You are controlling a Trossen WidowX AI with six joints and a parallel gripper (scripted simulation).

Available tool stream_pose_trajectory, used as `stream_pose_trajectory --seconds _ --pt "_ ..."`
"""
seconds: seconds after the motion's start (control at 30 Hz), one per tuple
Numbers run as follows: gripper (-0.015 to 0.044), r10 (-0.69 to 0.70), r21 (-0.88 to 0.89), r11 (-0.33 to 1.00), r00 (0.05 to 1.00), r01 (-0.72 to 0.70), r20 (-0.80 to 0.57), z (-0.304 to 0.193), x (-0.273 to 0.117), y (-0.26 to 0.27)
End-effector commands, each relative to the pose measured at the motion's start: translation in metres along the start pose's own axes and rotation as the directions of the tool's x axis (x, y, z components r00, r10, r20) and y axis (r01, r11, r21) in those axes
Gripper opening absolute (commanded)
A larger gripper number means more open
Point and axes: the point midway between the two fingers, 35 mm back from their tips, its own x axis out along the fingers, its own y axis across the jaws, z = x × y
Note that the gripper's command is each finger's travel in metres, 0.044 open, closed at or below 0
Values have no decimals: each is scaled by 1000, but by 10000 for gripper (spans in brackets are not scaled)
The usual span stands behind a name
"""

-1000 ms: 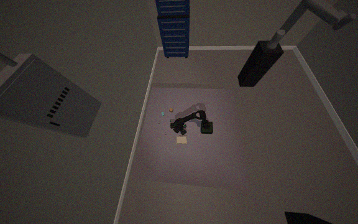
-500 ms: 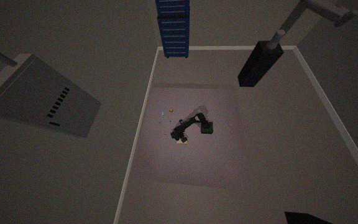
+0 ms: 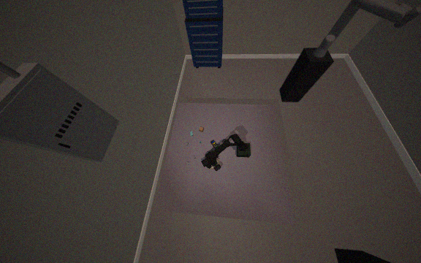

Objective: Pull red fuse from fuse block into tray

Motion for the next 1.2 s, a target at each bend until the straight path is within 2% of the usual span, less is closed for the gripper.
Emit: stream_pose_trajectory --seconds 0.0,0.57,0.97,1.1,1.17 --pt "0 -4 6 1000 1000 4 -5 0 7 -1" --pt "0 -4 6 1000 1000 4 -5 -1 32 -1" --pt "315 0 5 1000 1000 0 -4 -1 29 0" --pt "330 -3 6 1000 1000 3 -5 -1 -5 0" --pt "330 -4 6 1000 1000 4 -5 -1 -8 0"
